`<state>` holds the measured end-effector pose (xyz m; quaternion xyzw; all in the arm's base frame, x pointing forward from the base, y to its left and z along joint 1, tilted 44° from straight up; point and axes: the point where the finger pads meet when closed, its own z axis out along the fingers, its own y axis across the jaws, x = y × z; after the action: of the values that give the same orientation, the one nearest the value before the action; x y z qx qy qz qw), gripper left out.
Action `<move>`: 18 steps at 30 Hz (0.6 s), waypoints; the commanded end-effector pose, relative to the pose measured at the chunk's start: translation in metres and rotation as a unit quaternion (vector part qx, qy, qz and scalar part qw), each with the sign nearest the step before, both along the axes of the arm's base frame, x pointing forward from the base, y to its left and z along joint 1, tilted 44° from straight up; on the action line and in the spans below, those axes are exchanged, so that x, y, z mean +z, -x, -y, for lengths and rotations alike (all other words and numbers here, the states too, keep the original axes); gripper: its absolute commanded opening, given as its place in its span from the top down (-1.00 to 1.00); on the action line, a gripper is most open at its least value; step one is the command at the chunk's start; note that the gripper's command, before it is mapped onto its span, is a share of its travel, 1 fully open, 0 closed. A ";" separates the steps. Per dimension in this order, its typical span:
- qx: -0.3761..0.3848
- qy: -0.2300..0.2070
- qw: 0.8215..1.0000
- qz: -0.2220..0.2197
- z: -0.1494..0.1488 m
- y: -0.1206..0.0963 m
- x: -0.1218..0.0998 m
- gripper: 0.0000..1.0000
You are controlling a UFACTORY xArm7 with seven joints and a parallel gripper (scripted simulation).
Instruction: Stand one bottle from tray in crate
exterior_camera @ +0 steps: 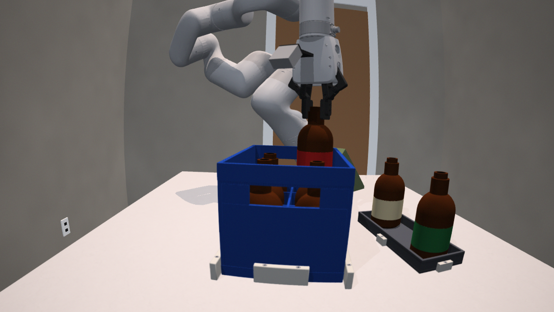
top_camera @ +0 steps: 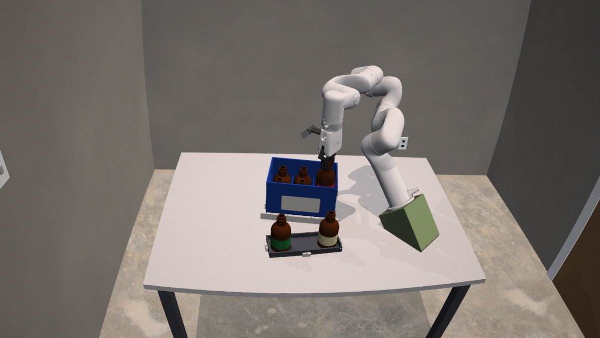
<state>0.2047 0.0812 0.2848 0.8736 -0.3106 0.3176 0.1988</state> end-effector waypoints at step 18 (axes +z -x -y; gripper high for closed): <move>0.001 -0.001 1.000 0.001 0.008 -0.007 -0.010 1.00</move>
<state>0.2102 0.0741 0.2755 0.8736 -0.3106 0.3175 0.1989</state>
